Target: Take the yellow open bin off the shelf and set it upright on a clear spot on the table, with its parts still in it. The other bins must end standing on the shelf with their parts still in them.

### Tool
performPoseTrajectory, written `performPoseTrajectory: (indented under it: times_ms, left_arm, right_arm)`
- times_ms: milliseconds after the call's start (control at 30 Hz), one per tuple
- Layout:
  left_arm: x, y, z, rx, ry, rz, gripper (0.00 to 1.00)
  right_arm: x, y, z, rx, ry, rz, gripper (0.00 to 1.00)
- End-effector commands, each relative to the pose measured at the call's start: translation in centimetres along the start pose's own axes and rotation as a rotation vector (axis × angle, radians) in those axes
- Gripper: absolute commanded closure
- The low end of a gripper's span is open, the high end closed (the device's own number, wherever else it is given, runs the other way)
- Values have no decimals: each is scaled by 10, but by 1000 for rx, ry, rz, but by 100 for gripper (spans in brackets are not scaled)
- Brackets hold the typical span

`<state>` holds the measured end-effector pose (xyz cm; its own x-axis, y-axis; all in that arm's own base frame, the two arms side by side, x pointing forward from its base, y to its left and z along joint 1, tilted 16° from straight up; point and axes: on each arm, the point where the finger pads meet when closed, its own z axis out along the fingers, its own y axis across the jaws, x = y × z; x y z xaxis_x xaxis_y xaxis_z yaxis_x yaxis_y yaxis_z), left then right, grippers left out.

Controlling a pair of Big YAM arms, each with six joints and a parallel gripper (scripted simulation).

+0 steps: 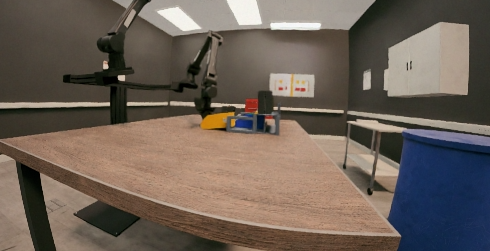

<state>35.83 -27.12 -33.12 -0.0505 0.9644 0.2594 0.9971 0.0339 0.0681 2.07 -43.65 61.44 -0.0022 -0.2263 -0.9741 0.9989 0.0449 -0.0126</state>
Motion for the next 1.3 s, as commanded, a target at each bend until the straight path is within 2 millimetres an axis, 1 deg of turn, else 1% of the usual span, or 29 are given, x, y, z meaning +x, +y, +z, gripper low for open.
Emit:
performPoseTrajectory:
  times_ms: [0,600,1267]
  left_arm:
    - [-4,23,11,-23,-16,-49,100]
    - [-2,24,13,-23,-13,-52,100]
    - [0,20,15,-17,-9,-50,100]
  right_arm:
    - [-14,-3,-7,7,-42,11,0]
    - [-14,-3,-7,7,-42,11,0]
    - [-14,-3,-7,7,-42,11,0]
